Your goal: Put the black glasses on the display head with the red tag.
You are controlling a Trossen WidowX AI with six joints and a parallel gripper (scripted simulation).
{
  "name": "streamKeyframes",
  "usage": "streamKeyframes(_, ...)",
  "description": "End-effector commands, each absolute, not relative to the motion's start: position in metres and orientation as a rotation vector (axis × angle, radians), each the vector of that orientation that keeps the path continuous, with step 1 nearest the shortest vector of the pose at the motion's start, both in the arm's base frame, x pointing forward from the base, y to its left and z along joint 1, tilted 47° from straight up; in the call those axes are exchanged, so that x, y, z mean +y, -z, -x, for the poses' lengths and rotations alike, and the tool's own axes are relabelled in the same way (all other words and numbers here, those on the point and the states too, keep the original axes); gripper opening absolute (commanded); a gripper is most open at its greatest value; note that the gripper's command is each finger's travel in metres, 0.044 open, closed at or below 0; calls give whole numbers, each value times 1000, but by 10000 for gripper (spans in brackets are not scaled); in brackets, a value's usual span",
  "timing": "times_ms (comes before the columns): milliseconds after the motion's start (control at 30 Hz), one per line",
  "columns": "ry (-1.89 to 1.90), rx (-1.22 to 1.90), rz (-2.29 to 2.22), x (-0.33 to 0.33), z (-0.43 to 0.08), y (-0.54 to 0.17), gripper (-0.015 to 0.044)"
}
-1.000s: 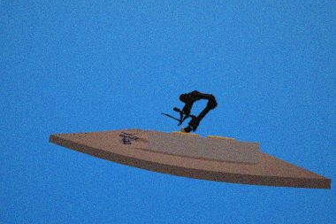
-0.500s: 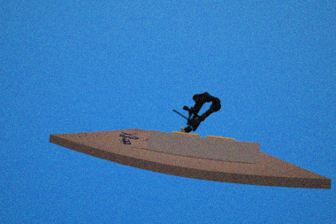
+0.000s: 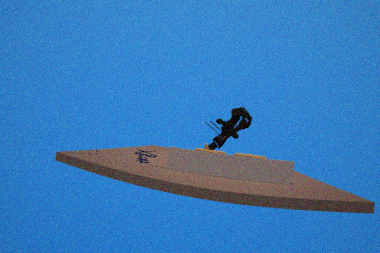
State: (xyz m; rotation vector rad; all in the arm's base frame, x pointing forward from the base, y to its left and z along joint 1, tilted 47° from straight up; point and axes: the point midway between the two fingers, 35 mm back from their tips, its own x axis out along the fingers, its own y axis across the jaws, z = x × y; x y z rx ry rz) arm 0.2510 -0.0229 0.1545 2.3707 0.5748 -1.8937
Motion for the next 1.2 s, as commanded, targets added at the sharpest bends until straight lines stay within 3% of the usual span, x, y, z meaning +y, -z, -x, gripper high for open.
streamKeyframes(0, 1837, 562, -2364, -17, -243, -163, 0)
streamKeyframes(1167, 1167, 532, -2360, 26, -164, -228, 0)
